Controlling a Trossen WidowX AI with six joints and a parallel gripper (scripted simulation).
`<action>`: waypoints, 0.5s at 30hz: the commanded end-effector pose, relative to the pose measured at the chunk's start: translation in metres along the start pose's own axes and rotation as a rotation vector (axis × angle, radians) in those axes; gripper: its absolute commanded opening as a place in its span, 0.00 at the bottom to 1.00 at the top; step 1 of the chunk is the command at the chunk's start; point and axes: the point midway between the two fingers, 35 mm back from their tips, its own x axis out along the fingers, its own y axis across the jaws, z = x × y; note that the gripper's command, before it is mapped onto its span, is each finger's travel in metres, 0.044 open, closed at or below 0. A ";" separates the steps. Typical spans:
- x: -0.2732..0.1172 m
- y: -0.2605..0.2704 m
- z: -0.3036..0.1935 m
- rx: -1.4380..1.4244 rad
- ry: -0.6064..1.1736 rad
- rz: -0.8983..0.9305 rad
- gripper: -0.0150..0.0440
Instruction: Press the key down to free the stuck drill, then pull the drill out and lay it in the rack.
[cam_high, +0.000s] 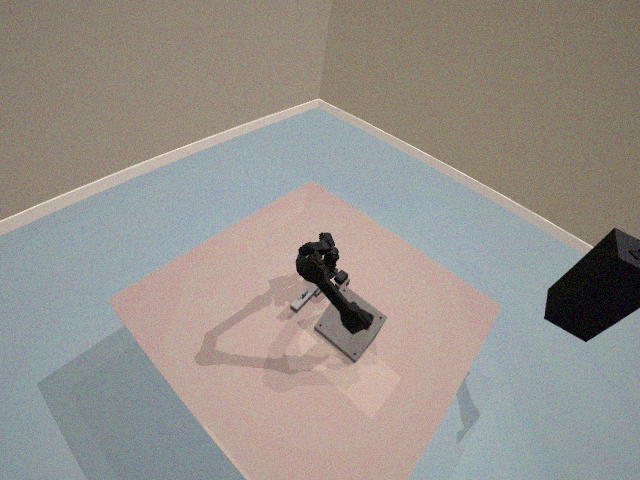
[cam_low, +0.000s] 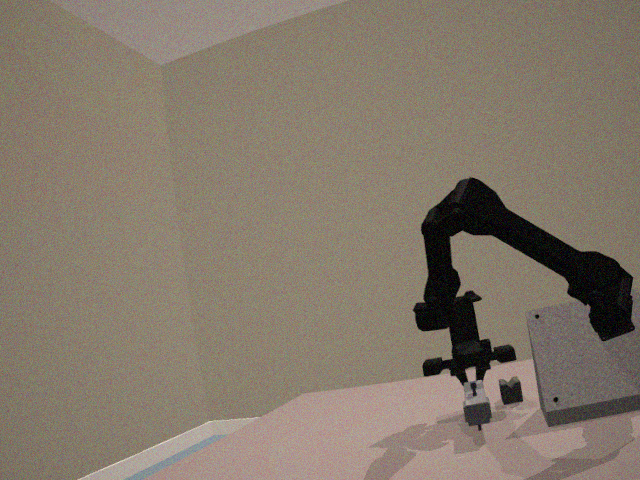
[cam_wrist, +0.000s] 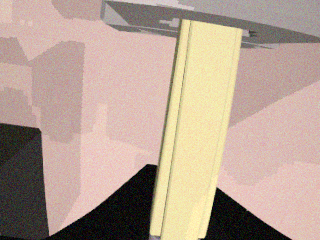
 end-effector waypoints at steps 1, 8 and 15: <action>-0.002 0.001 0.000 0.000 -0.001 -0.001 0.25; -0.003 0.001 -0.001 0.000 -0.001 -0.001 0.25; -0.002 0.000 -0.007 -0.001 -0.001 -0.001 0.25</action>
